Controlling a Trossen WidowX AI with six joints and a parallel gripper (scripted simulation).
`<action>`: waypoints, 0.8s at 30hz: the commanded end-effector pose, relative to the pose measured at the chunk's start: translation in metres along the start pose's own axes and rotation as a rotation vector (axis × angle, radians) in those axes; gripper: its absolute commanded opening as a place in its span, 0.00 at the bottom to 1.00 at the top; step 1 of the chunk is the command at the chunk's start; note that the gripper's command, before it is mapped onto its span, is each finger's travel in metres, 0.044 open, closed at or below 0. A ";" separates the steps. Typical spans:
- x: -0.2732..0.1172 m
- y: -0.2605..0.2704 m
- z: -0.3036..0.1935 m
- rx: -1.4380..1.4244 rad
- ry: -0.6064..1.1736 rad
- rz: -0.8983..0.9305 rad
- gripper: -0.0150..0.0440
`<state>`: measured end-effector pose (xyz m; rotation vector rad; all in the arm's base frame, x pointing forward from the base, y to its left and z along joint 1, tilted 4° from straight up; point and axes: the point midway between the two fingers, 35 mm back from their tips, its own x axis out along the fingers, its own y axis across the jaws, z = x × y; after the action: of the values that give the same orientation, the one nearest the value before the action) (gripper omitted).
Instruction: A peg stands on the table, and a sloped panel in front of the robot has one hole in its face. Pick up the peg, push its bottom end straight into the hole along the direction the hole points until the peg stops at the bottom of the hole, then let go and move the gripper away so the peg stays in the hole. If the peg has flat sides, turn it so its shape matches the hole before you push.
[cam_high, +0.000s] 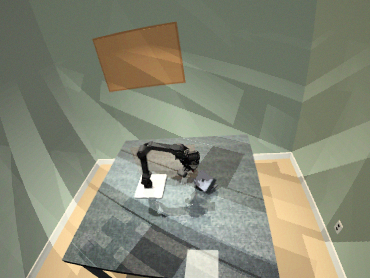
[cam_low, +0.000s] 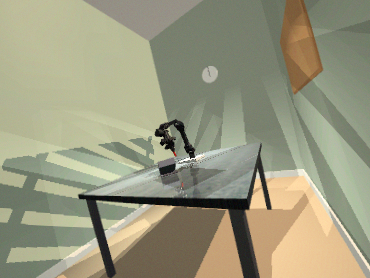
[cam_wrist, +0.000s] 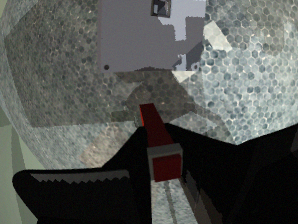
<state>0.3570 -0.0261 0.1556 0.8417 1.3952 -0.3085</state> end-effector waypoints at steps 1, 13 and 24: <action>-0.004 -0.001 0.004 -0.001 -0.007 0.020 0.25; -0.013 -0.010 0.017 0.024 -0.026 0.061 0.25; -0.022 -0.019 0.028 0.045 -0.046 0.099 0.25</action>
<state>0.3598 -0.0609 0.1653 0.9273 1.3182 -0.2941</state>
